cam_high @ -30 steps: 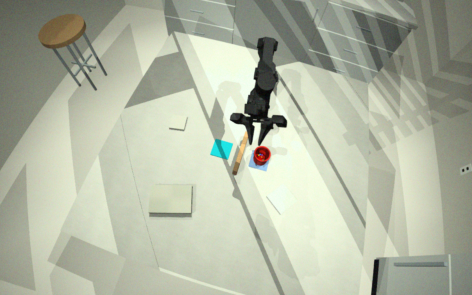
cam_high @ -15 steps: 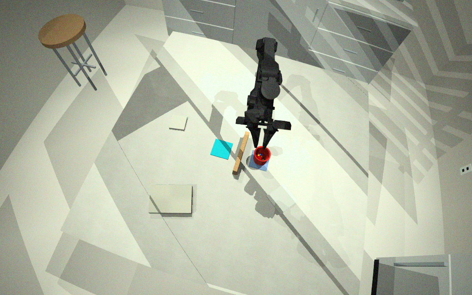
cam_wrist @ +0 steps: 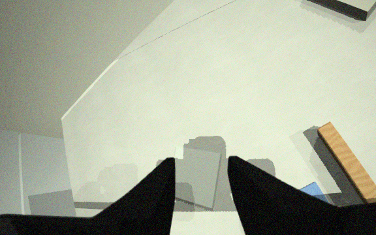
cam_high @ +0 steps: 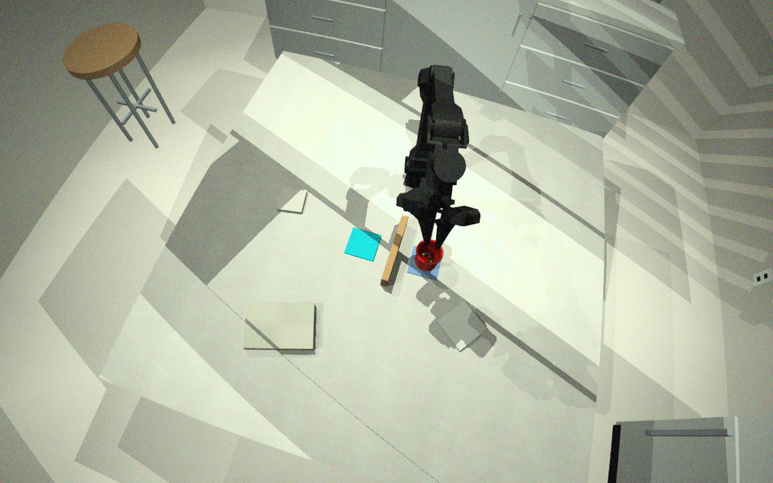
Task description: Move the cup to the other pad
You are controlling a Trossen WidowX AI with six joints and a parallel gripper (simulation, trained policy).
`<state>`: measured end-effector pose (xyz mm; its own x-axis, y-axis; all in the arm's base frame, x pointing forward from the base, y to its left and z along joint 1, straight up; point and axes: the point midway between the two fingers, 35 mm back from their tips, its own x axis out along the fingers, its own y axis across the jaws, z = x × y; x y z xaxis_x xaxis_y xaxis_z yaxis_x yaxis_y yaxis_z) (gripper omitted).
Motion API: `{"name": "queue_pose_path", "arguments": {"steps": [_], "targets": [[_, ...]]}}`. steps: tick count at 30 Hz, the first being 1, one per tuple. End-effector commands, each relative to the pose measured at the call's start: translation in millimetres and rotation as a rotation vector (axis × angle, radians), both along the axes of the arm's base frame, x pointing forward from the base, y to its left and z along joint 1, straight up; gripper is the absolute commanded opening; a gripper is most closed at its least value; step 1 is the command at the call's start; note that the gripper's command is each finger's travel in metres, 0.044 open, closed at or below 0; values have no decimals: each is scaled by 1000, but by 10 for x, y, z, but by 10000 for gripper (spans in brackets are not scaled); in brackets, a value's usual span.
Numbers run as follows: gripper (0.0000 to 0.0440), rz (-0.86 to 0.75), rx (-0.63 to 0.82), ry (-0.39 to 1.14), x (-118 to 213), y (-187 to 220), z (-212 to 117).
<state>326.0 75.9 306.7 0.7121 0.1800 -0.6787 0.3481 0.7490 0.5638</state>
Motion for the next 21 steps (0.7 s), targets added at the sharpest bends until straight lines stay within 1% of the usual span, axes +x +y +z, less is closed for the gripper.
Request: {"name": "queue_pose_path", "arguments": {"steps": [1, 14, 21], "targets": [[132, -20, 28, 57, -14, 41, -30], [116, -96, 48, 278, -119, 92, -281], [125, -131, 25, 395, -194, 77, -451]]}}
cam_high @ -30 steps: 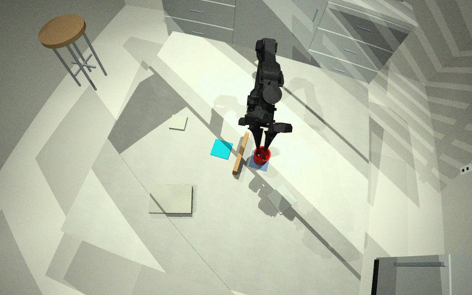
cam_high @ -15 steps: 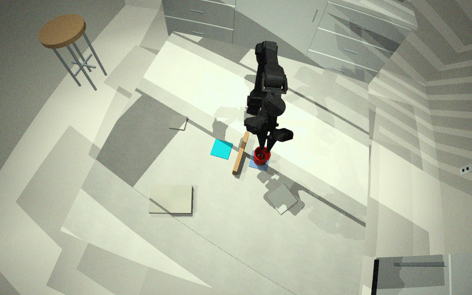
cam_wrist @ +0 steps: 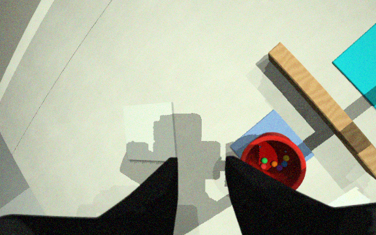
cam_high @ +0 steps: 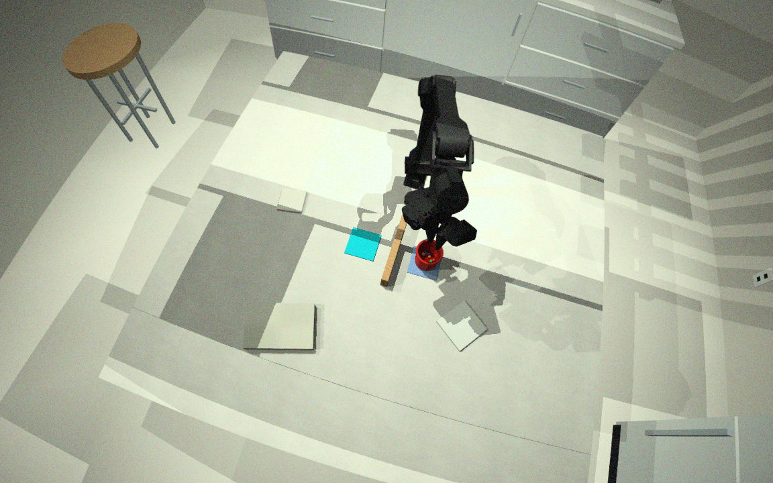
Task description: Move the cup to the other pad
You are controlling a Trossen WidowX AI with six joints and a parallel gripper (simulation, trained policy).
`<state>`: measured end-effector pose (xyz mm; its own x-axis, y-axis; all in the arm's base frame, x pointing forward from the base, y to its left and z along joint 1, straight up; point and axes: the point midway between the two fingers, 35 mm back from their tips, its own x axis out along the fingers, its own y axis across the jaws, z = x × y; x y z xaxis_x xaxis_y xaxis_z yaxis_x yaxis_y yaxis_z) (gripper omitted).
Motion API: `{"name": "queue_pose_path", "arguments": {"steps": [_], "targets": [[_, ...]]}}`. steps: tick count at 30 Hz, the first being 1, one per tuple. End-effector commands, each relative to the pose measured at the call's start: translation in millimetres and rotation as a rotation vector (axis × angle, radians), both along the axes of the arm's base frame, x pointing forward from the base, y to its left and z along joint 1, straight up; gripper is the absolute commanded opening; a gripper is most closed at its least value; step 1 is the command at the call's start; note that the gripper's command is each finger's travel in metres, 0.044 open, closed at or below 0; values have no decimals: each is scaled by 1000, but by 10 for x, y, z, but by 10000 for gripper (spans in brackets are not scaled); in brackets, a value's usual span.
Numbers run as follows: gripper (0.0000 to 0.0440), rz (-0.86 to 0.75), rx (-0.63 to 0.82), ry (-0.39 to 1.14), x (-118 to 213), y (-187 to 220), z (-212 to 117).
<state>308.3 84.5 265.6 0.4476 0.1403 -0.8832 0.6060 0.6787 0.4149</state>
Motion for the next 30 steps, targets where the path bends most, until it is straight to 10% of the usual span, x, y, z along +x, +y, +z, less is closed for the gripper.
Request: {"name": "queue_pose_path", "arguments": {"steps": [1, 30], "targets": [[126, -21, -13, 55, -28, -13, -66], [144, -109, -148, 454, -369, -138, -715]]}}
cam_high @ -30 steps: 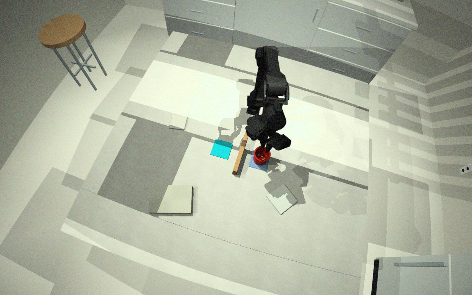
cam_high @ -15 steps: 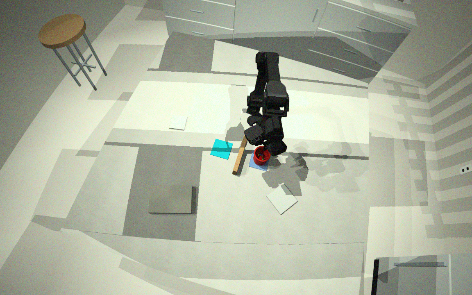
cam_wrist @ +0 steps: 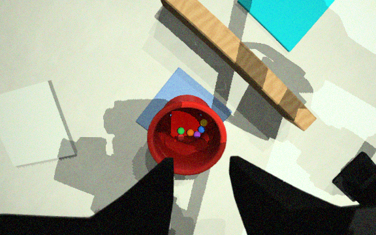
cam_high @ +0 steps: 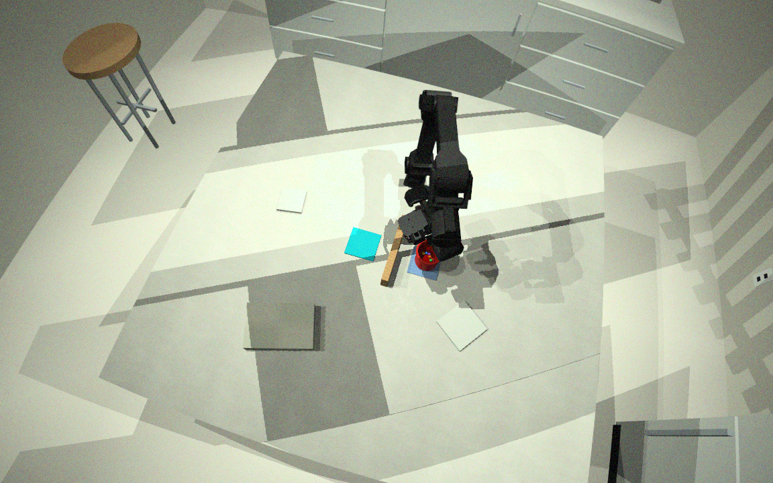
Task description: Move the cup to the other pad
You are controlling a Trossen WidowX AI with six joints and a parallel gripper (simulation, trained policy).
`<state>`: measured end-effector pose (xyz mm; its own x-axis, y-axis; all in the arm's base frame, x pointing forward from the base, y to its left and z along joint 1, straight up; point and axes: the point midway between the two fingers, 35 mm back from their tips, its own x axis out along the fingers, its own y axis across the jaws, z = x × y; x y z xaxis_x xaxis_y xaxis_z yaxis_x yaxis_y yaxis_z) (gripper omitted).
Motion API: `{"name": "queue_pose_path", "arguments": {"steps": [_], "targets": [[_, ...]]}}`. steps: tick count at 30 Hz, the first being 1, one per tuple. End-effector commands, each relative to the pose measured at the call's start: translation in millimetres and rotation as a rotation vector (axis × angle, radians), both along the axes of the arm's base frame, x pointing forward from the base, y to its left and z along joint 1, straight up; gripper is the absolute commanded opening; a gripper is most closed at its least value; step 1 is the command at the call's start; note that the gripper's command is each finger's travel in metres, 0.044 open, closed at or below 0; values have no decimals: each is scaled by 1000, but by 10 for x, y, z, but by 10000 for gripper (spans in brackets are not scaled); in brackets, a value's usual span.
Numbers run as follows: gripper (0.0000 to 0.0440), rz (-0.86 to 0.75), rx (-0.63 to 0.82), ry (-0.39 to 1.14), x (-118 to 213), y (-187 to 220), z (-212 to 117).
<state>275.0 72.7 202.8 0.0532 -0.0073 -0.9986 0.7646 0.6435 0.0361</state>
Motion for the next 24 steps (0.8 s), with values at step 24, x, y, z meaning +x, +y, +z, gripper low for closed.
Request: {"name": "queue_pose_path", "arguments": {"steps": [24], "targets": [[172, -48, -108, 186, -197, -21, -707]]}}
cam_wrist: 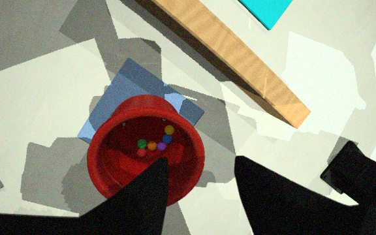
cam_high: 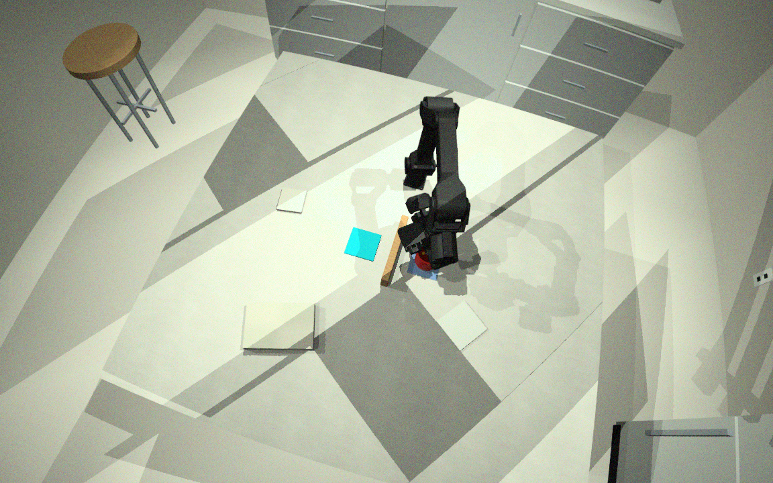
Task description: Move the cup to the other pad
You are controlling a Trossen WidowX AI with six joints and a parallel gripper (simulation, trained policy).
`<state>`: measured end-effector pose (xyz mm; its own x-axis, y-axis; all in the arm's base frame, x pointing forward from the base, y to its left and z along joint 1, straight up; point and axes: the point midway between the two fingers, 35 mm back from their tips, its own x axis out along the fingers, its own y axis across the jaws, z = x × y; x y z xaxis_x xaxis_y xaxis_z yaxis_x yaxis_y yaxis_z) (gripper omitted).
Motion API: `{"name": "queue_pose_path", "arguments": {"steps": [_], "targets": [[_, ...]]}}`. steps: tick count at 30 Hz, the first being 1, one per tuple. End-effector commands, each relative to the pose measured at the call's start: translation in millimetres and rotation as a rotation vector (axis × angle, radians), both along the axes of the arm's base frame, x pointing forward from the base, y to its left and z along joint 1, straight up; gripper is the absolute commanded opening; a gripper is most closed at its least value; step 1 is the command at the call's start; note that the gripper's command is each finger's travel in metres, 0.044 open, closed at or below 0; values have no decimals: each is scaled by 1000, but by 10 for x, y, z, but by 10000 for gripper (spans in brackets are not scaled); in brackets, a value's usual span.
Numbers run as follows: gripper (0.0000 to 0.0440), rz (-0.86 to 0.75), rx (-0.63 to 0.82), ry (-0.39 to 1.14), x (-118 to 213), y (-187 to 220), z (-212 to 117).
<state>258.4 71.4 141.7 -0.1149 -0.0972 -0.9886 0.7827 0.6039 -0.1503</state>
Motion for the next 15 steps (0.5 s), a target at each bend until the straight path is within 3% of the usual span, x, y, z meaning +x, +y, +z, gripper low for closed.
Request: {"name": "queue_pose_path", "arguments": {"steps": [1, 15], "targets": [[173, -2, -18, 24, -36, -7, -123], [176, 45, -40, 70, -119, 2, -543]]}}
